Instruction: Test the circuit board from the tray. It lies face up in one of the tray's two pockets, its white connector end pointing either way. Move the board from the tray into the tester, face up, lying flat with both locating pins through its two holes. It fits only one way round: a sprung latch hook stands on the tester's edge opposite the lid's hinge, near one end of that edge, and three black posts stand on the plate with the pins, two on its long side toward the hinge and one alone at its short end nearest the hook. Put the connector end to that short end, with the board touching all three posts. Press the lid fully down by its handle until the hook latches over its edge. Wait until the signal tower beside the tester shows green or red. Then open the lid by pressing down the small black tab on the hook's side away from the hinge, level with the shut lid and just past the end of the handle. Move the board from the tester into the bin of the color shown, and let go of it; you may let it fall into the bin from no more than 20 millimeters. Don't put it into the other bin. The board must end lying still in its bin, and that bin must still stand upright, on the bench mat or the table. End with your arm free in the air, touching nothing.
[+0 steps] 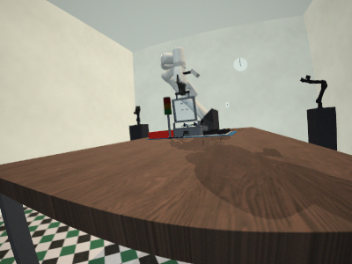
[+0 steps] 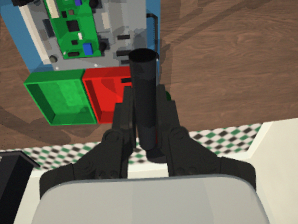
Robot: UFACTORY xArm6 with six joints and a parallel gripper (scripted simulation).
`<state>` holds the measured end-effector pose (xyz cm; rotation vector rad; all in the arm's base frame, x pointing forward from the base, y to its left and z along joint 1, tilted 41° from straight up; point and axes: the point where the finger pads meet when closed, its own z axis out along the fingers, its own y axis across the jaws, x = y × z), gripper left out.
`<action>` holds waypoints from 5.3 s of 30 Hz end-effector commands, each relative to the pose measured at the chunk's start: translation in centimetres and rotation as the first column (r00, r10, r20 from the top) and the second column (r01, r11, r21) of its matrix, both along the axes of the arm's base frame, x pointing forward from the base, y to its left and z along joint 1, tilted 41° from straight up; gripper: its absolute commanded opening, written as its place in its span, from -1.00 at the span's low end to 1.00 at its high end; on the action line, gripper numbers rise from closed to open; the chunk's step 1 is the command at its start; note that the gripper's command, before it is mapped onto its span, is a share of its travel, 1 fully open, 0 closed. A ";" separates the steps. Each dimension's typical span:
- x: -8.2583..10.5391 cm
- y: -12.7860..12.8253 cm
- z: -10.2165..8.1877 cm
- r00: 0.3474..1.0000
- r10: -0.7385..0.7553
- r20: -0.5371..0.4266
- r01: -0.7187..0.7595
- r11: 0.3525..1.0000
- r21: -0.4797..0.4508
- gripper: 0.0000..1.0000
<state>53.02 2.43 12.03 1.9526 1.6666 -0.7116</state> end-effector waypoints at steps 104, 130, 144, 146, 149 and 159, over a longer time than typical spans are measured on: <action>-20.9 -7.7 -12.8 1.000 0.001 0.002 -0.001 1.000 0.000 -1.00; -21.2 -8.9 -14.1 1.000 0.001 0.002 -0.001 1.000 0.000 -1.00; -21.2 -8.9 -14.2 1.000 0.001 0.002 -0.001 1.000 0.001 -1.00; -21.2 -8.9 -14.2 1.000 0.001 0.002 -0.001 1.000 0.001 -1.00; -21.2 -8.9 -14.2 1.000 0.001 0.002 -0.001 1.000 0.001 -1.00; -21.2 -8.9 -14.2 1.000 0.001 0.002 -0.001 1.000 0.001 -0.56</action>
